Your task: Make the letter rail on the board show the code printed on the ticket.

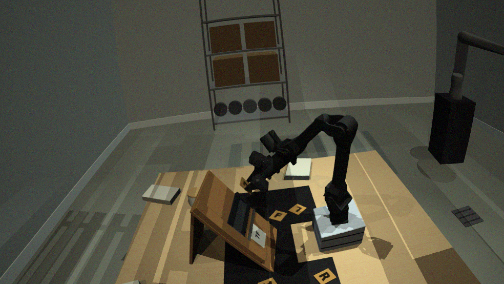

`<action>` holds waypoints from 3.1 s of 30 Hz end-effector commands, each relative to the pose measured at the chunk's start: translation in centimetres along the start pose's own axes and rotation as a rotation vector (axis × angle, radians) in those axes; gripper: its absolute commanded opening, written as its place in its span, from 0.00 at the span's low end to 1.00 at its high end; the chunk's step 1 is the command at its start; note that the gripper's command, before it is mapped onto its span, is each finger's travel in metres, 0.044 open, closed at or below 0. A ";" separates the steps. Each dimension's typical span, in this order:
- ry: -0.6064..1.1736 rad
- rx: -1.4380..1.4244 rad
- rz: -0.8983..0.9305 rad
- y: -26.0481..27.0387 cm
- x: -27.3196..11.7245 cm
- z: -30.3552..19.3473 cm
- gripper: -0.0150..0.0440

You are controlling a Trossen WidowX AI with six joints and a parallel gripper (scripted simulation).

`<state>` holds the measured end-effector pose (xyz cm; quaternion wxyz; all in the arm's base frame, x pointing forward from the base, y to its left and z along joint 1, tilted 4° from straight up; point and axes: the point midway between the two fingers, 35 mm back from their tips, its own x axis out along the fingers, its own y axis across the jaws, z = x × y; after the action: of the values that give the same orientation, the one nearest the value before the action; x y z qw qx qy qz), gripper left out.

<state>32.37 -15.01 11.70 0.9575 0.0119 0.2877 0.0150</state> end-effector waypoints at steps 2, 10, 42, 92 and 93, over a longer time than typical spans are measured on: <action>-0.005 -0.001 -0.007 0.2 -0.2 0.2 0.25; -0.005 -0.001 -0.006 0.7 -0.2 0.3 0.25; -0.006 0.001 -0.005 2.3 -0.2 0.4 0.25; -0.006 0.003 -0.004 4.8 -0.1 0.4 0.25; -0.006 0.003 -0.004 4.9 -0.1 0.4 0.25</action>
<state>32.34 -10.17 12.00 0.9572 0.0138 0.2885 0.0157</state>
